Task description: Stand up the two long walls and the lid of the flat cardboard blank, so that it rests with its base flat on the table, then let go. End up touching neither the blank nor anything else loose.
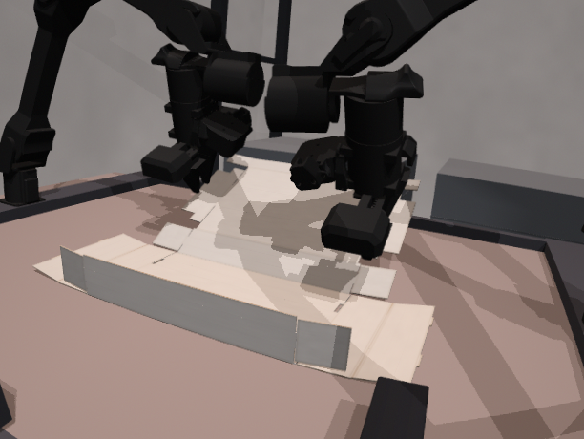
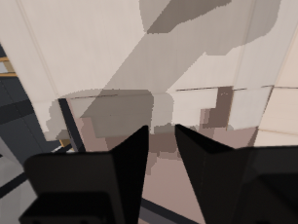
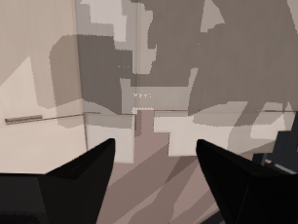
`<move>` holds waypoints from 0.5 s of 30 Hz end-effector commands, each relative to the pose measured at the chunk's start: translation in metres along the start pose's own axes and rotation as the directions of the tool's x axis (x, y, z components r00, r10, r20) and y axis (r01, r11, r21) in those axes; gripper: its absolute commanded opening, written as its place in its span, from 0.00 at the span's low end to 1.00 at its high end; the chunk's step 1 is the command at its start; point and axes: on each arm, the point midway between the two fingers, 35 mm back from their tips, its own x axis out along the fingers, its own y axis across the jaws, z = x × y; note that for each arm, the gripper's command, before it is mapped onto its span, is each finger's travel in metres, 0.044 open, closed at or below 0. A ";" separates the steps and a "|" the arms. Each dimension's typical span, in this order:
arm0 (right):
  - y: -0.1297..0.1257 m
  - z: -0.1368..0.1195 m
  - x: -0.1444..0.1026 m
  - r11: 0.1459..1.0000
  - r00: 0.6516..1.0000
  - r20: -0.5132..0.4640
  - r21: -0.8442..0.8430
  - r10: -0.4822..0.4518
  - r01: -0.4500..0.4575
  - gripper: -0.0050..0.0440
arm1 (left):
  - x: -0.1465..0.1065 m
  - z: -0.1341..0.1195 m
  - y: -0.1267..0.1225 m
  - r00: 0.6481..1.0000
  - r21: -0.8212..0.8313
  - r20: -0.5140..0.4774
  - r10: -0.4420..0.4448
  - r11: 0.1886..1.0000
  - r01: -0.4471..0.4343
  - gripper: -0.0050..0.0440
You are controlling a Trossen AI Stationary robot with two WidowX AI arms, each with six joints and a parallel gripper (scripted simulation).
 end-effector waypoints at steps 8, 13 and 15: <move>-0.001 0.003 -0.006 1.000 1.000 0.018 0.013 0.007 -0.007 0.69 | -0.041 -0.061 0.133 0.963 0.010 0.066 -0.262 0.965 0.262 0.10; -0.001 0.003 -0.006 1.000 1.000 0.018 0.013 0.007 -0.007 0.69 | -0.057 -0.103 0.172 0.935 0.020 0.132 -0.329 0.944 0.329 0.10; -0.001 0.003 -0.006 1.000 1.000 0.018 0.013 0.007 -0.007 0.69 | -0.059 -0.108 0.176 0.932 0.021 0.141 -0.334 0.942 0.335 0.10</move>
